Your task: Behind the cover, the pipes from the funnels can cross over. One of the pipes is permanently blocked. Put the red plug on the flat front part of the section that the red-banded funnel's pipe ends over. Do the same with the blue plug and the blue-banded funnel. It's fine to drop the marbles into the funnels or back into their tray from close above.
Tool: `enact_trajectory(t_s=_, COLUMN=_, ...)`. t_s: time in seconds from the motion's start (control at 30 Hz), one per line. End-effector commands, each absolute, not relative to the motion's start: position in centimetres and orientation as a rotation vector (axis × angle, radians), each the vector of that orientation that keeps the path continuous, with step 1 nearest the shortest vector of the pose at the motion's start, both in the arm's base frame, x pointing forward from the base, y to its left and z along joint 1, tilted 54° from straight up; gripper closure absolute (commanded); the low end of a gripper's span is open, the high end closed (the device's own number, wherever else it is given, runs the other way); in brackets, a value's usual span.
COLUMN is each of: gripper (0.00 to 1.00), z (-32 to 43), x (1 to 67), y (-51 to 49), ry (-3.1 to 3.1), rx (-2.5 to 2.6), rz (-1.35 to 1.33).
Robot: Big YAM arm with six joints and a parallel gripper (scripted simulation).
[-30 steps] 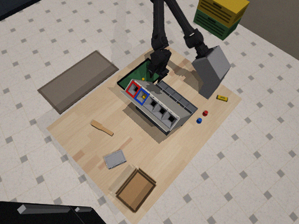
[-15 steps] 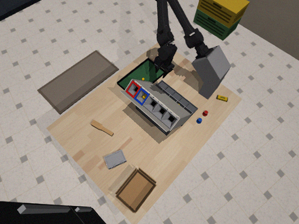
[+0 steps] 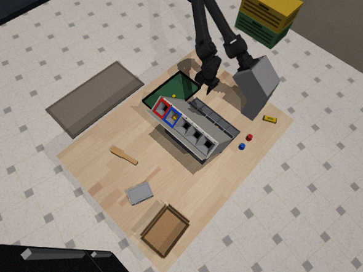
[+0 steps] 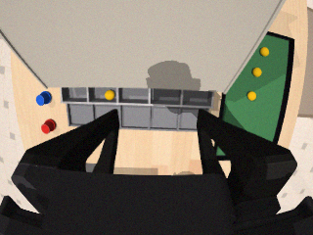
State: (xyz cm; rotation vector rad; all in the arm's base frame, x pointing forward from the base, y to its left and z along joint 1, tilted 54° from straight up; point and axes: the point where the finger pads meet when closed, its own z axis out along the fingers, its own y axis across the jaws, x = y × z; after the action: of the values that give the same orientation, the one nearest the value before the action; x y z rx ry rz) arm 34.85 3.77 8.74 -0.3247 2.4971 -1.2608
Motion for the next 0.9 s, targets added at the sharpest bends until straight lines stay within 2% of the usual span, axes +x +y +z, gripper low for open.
enact_trajectory(t_s=0.0, gripper=0.41, z=6.0, x=32.8, y=3.6, ry=2.553, rx=-0.218, rz=-1.287)
enact_trajectory(t_s=0.17, gripper=0.41, z=2.3, x=29.6, y=2.2, ry=2.654, rx=-0.144, rz=-1.339)
enact_trajectory(t_s=0.87, gripper=0.41, z=0.9, x=28.3, y=1.6, ry=2.699, rx=-0.112, rz=-1.349)
